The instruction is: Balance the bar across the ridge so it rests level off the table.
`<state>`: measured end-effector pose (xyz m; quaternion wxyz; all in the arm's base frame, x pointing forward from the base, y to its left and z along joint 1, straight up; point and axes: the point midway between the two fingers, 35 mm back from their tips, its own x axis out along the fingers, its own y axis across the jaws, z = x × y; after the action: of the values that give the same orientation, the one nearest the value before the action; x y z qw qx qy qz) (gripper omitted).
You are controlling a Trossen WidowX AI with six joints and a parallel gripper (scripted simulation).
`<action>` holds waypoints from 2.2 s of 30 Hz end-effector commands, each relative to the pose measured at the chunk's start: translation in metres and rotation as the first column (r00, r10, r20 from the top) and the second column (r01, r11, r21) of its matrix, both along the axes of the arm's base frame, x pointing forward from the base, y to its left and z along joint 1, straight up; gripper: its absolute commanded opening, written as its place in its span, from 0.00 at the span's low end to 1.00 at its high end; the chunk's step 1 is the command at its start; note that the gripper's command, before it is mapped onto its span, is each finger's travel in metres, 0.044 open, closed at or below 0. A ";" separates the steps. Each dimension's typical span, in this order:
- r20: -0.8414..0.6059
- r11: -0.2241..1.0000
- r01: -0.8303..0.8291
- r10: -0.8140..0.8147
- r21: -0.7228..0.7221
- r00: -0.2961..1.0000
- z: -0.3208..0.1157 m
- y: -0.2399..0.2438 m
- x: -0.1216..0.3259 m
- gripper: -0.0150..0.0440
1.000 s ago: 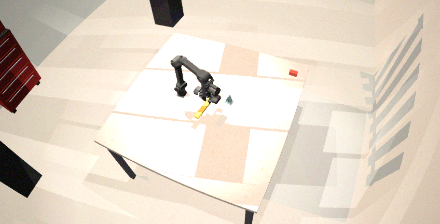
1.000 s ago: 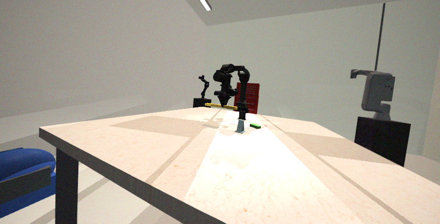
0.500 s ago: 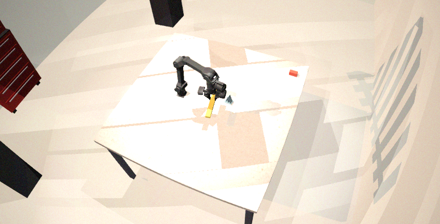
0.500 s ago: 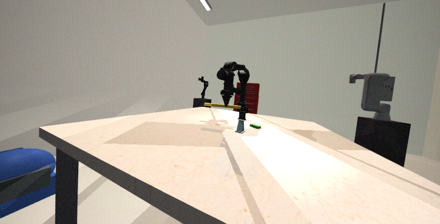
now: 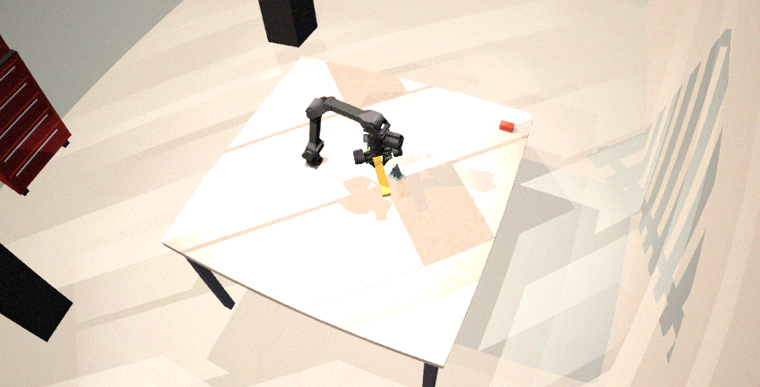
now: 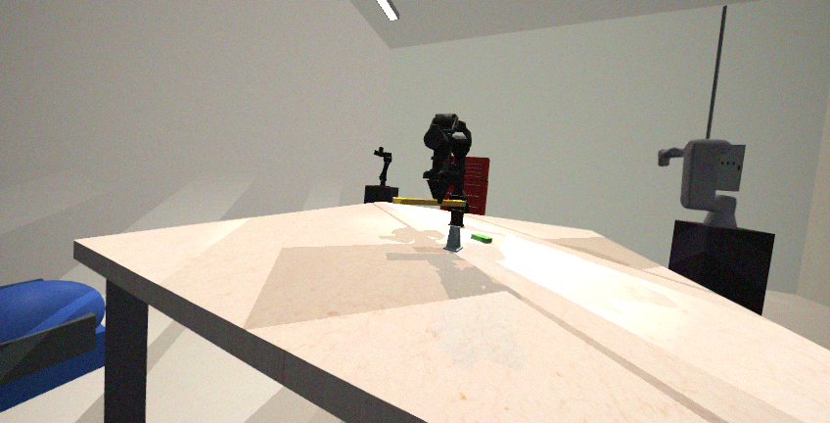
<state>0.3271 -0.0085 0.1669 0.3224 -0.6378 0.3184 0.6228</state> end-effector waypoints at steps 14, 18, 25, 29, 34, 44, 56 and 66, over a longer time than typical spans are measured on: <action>0.006 0.835 -0.551 0.551 -0.008 0.835 0.002 0.065 0.015 0.25; 0.004 0.744 -0.668 0.668 -0.011 0.744 0.001 0.078 0.014 0.25; 0.004 0.722 -0.692 0.692 -0.011 0.722 -0.005 0.081 0.013 0.25; 0.004 0.720 -0.694 0.694 -0.011 0.720 -0.011 0.083 0.014 0.25; 0.004 0.717 -0.697 0.697 -0.011 0.717 -0.019 0.081 0.014 0.25; 0.004 0.711 -0.703 0.703 -0.012 0.711 -0.035 0.077 0.013 0.25; 0.003 0.708 -0.706 0.707 -0.012 0.708 -0.043 0.075 0.012 0.25; 0.003 0.708 -0.706 0.707 -0.012 0.708 -0.044 0.075 0.012 0.25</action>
<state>0.3382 0.0658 0.1232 0.0580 -0.7139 0.0559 0.6956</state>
